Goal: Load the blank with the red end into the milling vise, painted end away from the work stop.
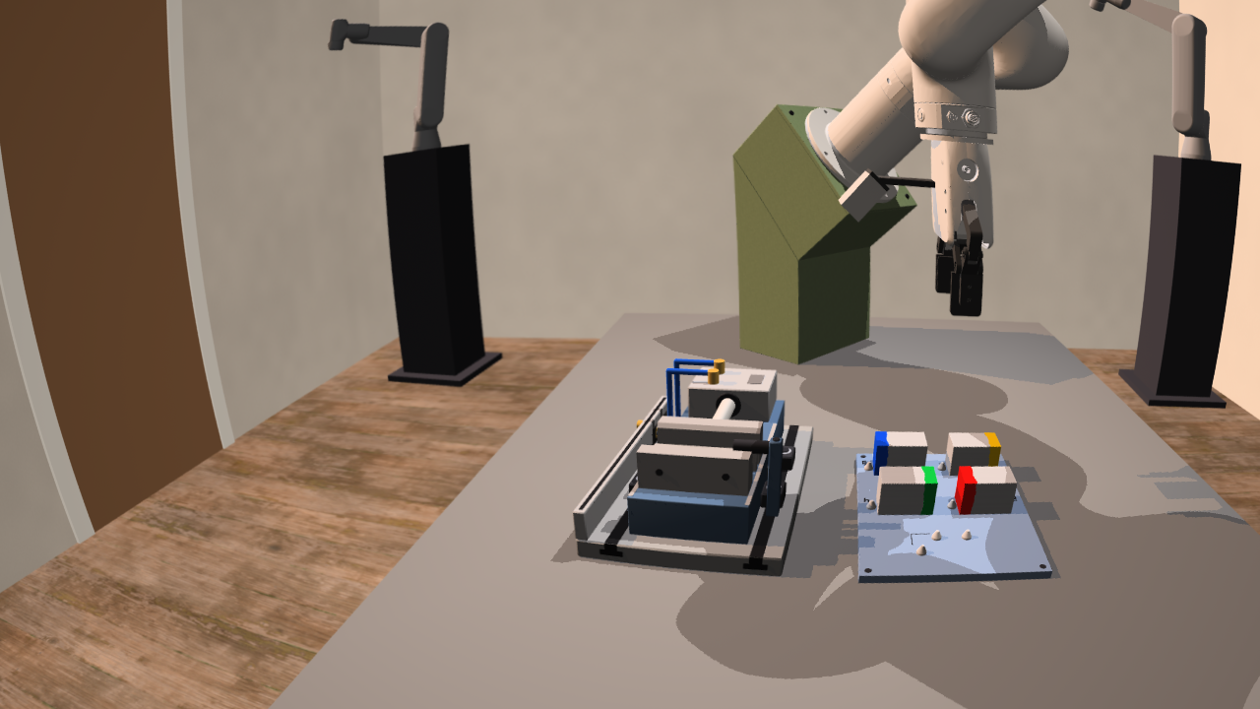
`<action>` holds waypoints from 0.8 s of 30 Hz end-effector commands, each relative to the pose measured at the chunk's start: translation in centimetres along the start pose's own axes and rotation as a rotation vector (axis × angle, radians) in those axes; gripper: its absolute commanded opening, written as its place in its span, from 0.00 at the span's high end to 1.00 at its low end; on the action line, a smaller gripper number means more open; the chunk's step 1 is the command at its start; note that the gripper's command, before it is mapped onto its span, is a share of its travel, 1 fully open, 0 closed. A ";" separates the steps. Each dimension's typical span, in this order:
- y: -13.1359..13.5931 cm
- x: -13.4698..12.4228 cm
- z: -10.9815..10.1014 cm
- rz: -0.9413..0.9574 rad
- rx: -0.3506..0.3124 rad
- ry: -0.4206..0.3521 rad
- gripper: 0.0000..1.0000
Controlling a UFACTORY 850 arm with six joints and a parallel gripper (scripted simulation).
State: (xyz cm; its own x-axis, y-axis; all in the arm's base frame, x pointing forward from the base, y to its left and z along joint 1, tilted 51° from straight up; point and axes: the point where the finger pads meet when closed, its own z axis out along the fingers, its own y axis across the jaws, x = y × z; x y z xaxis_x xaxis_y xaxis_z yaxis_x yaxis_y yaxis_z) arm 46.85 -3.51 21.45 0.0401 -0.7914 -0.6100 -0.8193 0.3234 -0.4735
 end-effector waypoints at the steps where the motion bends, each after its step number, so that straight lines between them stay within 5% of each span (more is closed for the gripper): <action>1: -0.1 0.0 0.0 -0.001 0.001 0.000 0.00; 24: -0.1 0.6 0.0 -0.001 0.001 0.000 0.00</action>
State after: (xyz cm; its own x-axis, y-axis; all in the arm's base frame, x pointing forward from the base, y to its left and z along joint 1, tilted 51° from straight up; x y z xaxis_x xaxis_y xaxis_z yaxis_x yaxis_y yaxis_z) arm 46.92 -3.90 21.13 0.0405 -0.7914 -0.6099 -0.8192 0.3232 -0.4738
